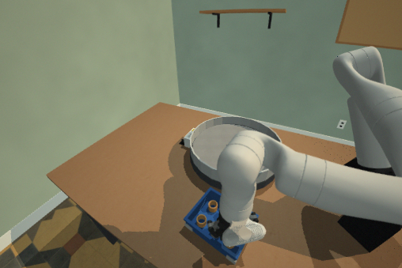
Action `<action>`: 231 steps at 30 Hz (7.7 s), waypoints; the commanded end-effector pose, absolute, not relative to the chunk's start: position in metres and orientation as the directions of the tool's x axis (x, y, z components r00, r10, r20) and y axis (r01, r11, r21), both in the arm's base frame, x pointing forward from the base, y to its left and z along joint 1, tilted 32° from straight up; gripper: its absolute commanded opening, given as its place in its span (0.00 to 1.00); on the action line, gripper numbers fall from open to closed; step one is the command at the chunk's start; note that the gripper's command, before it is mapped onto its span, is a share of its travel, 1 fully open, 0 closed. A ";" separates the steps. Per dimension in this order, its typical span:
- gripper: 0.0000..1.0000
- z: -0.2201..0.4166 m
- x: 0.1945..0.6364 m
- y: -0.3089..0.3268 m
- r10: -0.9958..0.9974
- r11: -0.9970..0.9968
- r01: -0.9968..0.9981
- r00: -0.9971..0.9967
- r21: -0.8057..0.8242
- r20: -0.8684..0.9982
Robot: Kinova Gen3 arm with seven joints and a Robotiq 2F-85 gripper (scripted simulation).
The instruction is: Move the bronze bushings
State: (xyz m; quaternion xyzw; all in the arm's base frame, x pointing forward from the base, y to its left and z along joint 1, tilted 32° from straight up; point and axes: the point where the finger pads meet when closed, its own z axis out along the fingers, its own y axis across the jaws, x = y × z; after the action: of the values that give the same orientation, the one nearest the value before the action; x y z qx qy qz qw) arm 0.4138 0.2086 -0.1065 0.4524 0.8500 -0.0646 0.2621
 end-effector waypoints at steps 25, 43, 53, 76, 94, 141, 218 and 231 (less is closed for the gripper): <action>0.39 -0.107 0.416 0.212 0.739 0.582 0.802 -0.449 0.138 -0.503; 0.39 -0.119 0.421 0.208 0.736 0.588 0.798 -0.456 0.137 -0.501; 0.39 -0.128 0.425 0.204 0.734 0.589 0.797 -0.458 0.135 -0.502; 0.39 -0.129 0.425 0.203 0.734 0.588 0.798 -0.456 0.134 -0.503; 0.00 -0.129 0.425 0.203 0.734 0.588 0.798 -0.456 0.134 -0.503; 0.00 -0.127 0.424 0.202 0.734 0.587 0.798 -0.455 0.135 -0.504; 0.00 -0.020 0.374 0.245 0.735 0.586 0.799 -0.454 0.135 -0.504; 0.00 -0.020 0.374 0.245 0.736 0.585 0.800 -0.453 0.135 -0.504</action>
State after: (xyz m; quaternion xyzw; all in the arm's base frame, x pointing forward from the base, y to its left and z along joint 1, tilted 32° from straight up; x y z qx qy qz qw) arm 0.3770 0.2453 -0.0214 0.4549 0.8479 -0.0576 0.2662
